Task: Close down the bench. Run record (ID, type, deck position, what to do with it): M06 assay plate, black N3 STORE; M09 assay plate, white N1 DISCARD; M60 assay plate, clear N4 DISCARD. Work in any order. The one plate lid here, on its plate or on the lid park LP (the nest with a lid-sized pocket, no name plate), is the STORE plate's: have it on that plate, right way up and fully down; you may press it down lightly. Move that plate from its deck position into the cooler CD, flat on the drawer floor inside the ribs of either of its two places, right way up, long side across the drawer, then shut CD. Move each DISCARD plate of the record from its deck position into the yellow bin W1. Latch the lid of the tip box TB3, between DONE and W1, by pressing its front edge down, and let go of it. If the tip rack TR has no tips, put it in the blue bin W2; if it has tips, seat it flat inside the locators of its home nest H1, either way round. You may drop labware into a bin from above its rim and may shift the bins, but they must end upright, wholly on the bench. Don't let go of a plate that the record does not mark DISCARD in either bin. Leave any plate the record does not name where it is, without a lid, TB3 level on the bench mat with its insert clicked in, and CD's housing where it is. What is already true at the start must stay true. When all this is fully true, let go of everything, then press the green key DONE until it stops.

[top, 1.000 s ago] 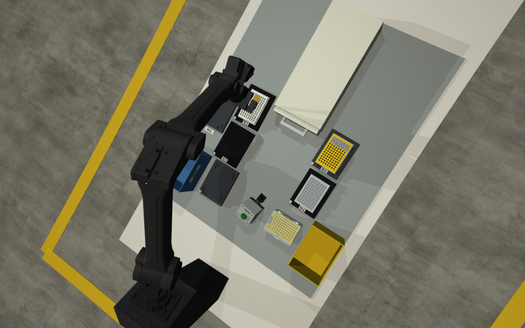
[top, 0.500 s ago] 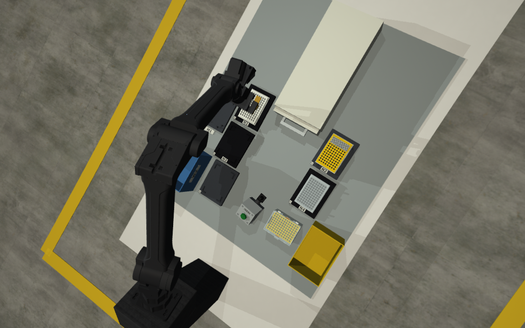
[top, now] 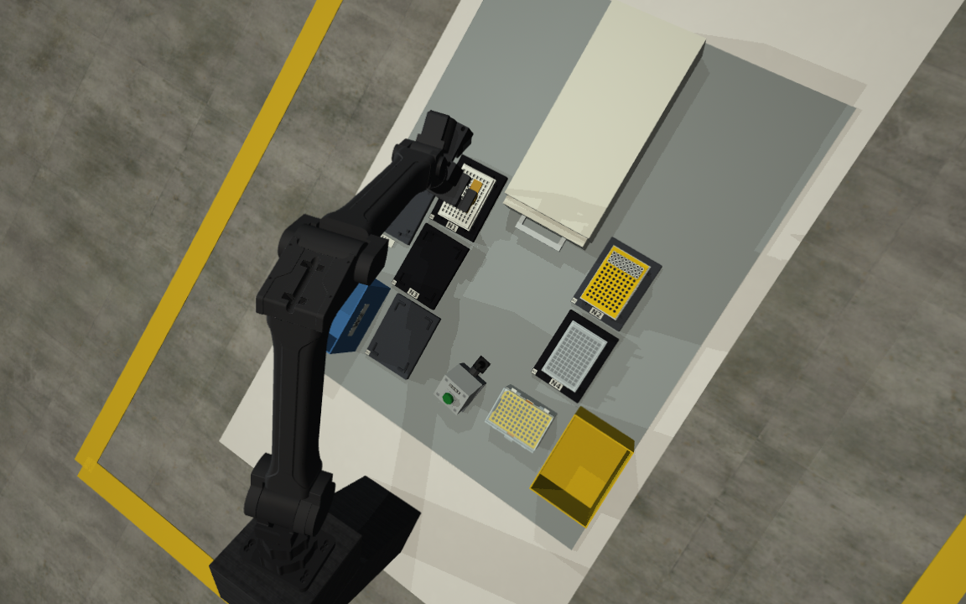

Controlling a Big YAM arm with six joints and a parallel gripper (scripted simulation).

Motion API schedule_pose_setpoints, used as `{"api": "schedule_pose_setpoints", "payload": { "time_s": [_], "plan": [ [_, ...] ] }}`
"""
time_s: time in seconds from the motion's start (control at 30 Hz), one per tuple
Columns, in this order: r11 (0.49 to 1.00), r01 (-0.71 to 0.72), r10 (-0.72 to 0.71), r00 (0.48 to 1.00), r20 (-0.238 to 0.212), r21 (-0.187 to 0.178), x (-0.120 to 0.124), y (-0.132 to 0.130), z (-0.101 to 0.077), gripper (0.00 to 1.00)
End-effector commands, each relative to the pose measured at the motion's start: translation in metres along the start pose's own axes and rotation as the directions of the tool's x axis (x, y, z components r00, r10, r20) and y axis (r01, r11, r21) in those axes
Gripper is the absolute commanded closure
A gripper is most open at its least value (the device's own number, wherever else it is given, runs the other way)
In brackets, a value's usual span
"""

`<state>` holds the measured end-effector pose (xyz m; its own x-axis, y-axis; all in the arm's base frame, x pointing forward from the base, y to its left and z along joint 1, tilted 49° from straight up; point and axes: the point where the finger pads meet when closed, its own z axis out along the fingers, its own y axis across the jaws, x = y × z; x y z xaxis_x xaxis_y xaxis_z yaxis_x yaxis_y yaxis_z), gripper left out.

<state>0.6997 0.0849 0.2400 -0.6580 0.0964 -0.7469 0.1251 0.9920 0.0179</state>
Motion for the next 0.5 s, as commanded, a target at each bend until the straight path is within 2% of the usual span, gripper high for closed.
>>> {"api": "schedule_pose_setpoints", "payload": {
  "time_s": [0.0,0.37,0.4,0.47],
  "plan": [
    [1.0,-0.004,0.004,0.999,0.047,-0.004,-0.024,-0.004,0.002,0.0],
    [1.0,-0.003,0.003,0.999,0.044,-0.003,-0.022,-0.004,0.014,0.0],
    [1.0,0.002,-0.002,1.0,0.031,-0.003,-0.014,-0.003,0.018,0.0],
    [1.0,-0.001,0.001,0.999,0.046,-0.007,-0.023,-0.001,0.017,0.0]
  ]
}}
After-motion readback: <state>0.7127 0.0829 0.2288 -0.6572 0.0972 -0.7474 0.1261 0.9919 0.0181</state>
